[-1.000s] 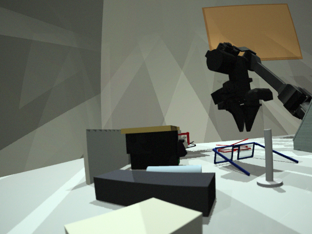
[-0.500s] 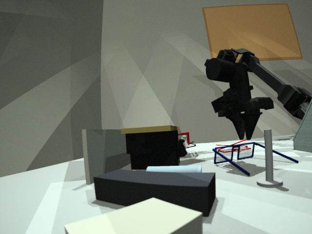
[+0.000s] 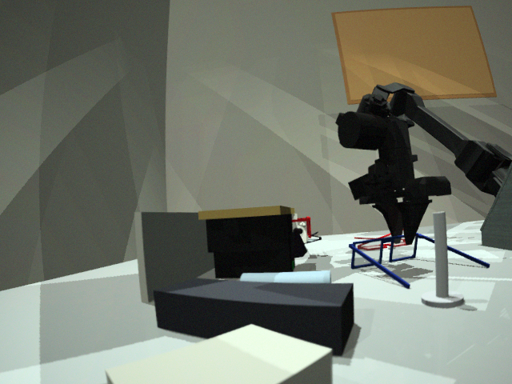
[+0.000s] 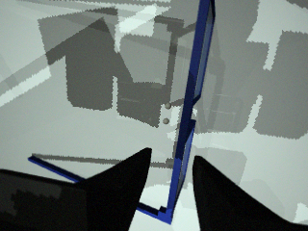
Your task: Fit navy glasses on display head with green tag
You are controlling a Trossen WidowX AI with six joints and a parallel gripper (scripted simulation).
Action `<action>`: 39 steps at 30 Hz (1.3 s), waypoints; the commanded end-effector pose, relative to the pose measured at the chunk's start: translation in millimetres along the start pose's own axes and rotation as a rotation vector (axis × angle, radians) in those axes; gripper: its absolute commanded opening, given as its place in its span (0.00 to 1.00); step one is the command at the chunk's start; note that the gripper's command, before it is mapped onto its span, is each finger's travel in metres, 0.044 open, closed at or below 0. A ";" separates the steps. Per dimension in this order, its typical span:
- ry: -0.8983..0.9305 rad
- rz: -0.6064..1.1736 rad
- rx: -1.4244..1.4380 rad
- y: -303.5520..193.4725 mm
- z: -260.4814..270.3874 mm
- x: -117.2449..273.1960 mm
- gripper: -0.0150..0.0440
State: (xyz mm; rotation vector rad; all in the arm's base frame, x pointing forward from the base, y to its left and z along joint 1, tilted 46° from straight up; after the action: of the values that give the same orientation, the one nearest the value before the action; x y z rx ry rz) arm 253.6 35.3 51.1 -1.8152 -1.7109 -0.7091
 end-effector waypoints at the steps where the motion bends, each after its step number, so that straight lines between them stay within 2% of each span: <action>1: -0.008 0.007 0.006 -1.4 0.1 -8.3 0.49; 6: -0.009 0.007 0.006 -1.8 -0.2 -12.2 0.49; 27: -0.002 0.002 0.000 -1.0 -0.4 -8.5 0.25; 33: -0.002 0.002 0.001 -0.5 -0.2 -5.7 0.25; 39: 0.003 0.003 0.004 2.8 1.6 22.3 0.25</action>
State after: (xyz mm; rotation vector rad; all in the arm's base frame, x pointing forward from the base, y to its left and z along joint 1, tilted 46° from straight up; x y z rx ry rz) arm 254.4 40.2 54.8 -1.8229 -1.7028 -0.6908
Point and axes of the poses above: the point midway between the two fingers, 35 mm back from their tips, its own x axis back along the fingers, its own z axis across the jaws, y = z × x, the point moved 10 cm from there along x, back along the fingers, and after that the axes turned 13 degrees about -x, right-handed, at the moved point
